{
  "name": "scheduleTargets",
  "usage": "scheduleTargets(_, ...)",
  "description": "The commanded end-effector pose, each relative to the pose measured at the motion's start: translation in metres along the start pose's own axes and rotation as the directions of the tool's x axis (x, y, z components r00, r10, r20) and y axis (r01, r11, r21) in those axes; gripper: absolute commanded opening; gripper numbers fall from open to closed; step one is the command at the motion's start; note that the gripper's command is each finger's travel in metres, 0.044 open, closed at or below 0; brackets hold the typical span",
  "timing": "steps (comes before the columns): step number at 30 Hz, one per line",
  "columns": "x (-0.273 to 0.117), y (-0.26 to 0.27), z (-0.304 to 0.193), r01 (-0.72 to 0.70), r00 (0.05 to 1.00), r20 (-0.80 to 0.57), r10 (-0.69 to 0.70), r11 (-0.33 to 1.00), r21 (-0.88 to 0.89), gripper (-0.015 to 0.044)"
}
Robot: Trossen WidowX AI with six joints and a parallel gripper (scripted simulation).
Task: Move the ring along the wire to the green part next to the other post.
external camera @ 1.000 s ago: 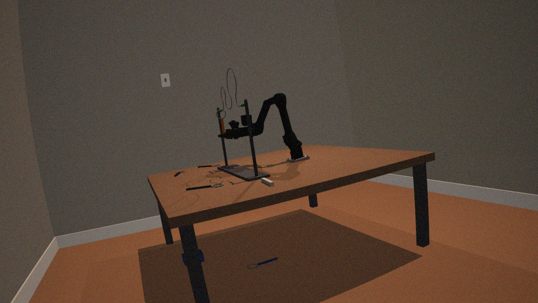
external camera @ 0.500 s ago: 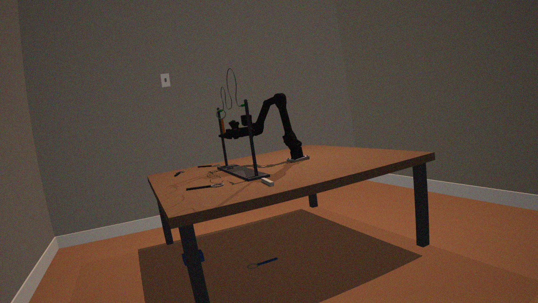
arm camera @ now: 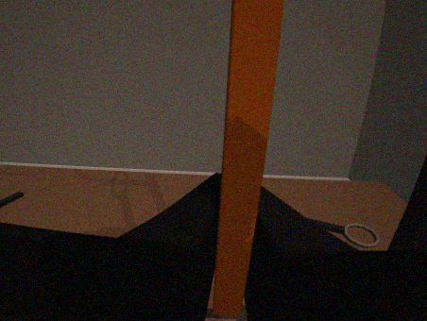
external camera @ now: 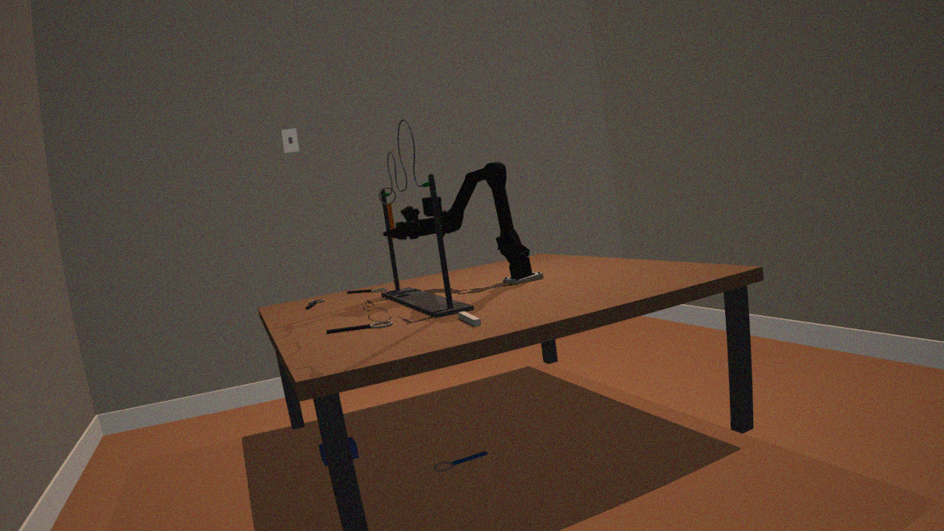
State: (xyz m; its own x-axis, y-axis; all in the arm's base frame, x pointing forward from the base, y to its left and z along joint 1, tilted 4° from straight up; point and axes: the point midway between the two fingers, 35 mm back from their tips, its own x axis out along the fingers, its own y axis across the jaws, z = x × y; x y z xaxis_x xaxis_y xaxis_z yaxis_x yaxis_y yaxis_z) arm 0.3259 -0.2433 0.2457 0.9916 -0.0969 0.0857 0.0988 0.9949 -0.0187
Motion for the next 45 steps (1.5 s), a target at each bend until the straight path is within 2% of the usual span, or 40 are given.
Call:
scheduleTargets(1, 0.001, -0.001, 0.005, 0.006, 1.0, 0.006, -0.006, 1.0, -0.012, -0.015)
scheduleTargets(23, 0.001, -0.001, 0.005, 0.006, 1.0, 0.006, -0.006, 1.0, -0.012, -0.015)
scheduleTargets(45, 0.001, 0.022, 0.004, 0.006, 1.0, 0.005, -0.006, 1.0, -0.004, -0.015)
